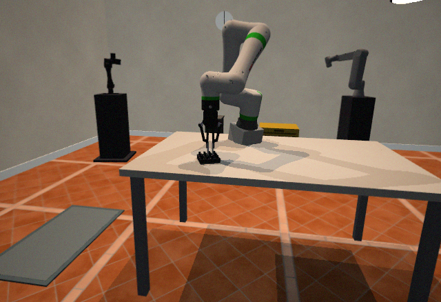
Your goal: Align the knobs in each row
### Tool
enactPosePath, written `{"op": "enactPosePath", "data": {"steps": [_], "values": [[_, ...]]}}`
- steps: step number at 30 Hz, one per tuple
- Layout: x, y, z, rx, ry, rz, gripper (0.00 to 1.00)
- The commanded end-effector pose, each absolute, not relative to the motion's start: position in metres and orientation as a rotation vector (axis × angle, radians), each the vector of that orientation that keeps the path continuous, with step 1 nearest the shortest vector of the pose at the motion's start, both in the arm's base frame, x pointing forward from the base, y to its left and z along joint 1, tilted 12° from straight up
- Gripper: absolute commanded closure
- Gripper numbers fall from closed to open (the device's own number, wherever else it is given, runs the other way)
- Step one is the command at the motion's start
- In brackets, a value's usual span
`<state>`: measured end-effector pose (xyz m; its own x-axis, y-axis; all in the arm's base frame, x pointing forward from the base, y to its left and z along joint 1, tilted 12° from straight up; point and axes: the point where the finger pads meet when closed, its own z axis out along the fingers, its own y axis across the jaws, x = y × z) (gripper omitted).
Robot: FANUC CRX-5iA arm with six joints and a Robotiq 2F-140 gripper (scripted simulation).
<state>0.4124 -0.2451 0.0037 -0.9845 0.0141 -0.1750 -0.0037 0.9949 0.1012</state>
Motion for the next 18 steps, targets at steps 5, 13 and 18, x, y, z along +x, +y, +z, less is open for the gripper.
{"op": "enactPosePath", "data": {"steps": [5,13,18], "values": [[0.412,-0.245,0.004,0.008,2.961,0.150,0.88],[0.411,-0.246,0.009,0.008,2.961,0.150,0.88],[0.409,-0.247,0.022,0.008,2.961,0.150,0.88]]}}
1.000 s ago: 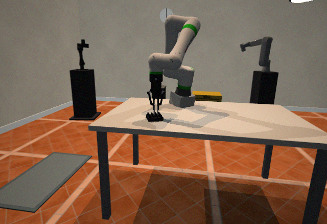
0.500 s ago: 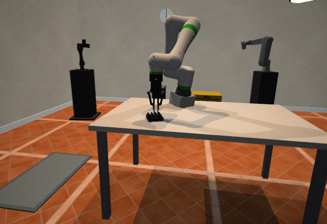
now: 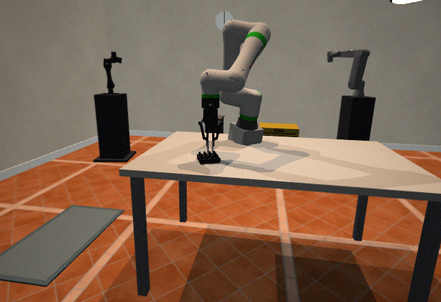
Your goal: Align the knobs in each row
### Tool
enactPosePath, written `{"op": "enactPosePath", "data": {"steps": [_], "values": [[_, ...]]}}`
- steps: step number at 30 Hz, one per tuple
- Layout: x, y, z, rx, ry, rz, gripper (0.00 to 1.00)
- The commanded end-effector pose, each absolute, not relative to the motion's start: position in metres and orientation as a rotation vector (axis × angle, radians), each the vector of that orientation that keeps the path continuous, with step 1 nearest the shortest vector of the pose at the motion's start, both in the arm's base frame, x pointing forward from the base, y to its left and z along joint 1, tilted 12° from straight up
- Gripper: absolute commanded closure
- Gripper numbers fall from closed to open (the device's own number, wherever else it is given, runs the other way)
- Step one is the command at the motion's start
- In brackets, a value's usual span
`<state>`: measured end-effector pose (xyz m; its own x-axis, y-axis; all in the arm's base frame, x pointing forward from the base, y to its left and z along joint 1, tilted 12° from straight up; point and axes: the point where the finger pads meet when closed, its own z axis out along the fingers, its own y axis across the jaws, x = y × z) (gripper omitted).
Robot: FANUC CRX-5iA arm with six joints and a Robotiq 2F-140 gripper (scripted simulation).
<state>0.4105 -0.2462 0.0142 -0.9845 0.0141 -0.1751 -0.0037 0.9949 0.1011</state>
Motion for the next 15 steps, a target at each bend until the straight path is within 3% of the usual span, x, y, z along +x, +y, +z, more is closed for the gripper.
{"op": "enactPosePath", "data": {"steps": [1,15], "values": [[0.409,-0.247,0.025,0.008,2.961,0.150,0.88],[0.406,-0.249,0.041,0.008,2.961,0.150,0.88]]}}
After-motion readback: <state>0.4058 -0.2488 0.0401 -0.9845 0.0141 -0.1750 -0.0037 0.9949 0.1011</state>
